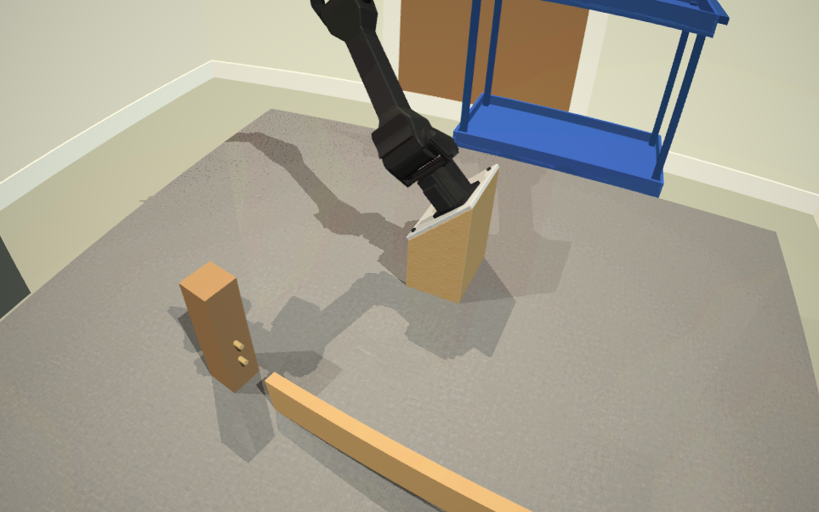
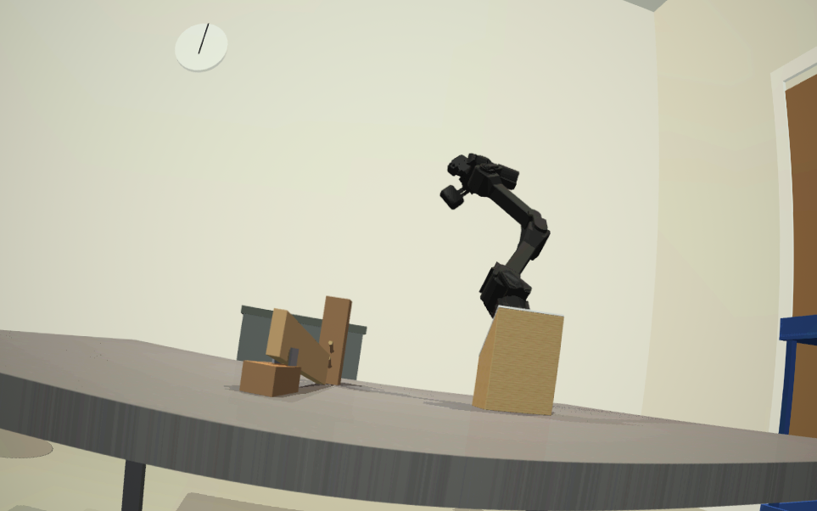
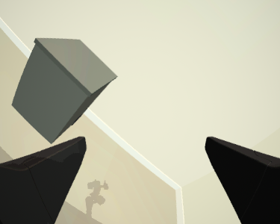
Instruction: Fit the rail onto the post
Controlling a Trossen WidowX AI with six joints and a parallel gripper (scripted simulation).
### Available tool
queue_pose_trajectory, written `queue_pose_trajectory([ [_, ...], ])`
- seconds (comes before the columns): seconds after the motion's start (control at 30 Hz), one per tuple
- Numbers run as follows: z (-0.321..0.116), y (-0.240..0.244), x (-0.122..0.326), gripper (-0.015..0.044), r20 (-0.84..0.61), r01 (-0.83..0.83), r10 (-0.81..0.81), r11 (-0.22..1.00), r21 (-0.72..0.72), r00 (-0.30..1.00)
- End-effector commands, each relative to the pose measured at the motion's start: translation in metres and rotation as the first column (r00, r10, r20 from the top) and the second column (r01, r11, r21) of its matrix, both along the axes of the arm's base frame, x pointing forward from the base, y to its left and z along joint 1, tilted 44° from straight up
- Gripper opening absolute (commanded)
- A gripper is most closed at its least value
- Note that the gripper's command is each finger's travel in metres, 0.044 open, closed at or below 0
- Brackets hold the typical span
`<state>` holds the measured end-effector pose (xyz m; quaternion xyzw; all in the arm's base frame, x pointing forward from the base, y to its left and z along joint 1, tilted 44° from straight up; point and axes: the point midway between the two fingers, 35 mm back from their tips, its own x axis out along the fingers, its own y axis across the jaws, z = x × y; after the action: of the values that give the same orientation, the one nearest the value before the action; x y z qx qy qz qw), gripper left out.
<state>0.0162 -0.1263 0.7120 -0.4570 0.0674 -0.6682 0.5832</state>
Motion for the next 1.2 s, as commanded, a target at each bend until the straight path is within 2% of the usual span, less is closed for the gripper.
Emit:
queue_pose_trajectory([
  [0.0,-0.001,0.011,0.046,0.044,-0.083,-0.04,0.036,0.998,-0.043,0.996],
  [0.27,-0.029,0.035,0.161,0.044,-0.277,-0.164,0.142,0.985,-0.058,0.95],
  [0.37,-0.034,0.034,0.176,0.044,-0.256,-0.175,0.151,0.982,-0.074,0.955],
  [0.63,-0.098,0.059,0.293,0.044,-0.502,-0.296,0.247,0.955,-0.018,0.829],
  [0.87,-0.175,0.082,0.374,0.044,-0.654,-0.383,0.336,0.921,0.076,0.678],
  [1.17,-0.304,0.107,0.447,0.044,-0.831,-0.384,0.398,0.89,0.247,0.388],
])
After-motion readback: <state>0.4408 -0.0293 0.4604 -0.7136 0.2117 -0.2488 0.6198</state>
